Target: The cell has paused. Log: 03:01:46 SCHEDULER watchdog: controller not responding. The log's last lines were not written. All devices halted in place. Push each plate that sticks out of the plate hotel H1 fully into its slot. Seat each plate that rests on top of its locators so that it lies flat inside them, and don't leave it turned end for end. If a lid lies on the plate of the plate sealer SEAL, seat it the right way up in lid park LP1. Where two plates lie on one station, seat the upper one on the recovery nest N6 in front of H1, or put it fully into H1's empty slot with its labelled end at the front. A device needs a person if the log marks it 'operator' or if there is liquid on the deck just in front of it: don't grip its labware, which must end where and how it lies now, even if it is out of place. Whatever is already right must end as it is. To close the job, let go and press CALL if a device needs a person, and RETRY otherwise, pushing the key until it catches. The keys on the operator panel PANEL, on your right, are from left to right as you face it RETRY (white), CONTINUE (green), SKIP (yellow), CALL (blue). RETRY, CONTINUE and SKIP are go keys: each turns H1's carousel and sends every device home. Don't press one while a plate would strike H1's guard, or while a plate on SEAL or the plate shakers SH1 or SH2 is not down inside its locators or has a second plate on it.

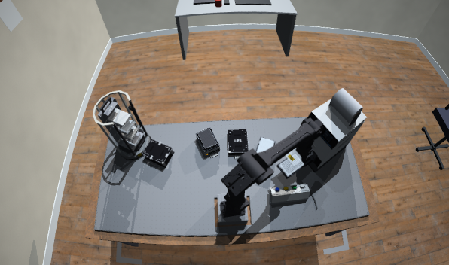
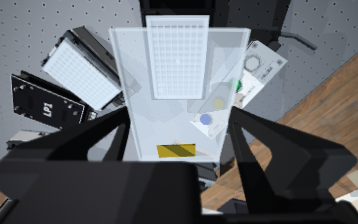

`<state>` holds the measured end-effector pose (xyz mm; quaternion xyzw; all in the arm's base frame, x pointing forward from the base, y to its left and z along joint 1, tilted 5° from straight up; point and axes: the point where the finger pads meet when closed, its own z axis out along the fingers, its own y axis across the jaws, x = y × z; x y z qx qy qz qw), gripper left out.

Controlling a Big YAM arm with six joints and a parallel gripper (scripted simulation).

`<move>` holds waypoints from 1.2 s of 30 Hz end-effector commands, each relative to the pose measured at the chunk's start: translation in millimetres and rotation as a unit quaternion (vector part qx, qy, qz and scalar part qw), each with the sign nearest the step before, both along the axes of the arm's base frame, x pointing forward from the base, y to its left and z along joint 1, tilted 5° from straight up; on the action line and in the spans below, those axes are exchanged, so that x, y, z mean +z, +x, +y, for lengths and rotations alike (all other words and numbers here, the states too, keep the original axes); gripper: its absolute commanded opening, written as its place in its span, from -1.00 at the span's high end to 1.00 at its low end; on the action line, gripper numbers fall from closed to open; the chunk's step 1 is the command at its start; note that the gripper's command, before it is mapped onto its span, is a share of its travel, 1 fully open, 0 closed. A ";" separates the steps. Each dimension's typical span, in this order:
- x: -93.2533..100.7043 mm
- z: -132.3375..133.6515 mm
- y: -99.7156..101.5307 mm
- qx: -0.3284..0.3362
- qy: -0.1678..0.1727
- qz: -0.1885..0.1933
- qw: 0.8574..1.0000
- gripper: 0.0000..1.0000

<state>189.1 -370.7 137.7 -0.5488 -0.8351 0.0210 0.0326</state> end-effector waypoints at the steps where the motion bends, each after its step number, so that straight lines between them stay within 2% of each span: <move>1: 19.8 -7.7 13.1 0.002 -0.017 -0.010 1.000 -0.68; 25: 19.8 -7.7 13.1 0.002 -0.017 -0.010 1.000 -0.68; 31: 10.1 3.5 30.8 0.112 0.001 -0.005 0.994 -0.68; 33: 10.1 3.5 30.8 0.112 0.001 -0.005 0.994 -0.68; 36: 10.9 6.3 41.2 0.162 0.003 -0.006 0.987 -0.68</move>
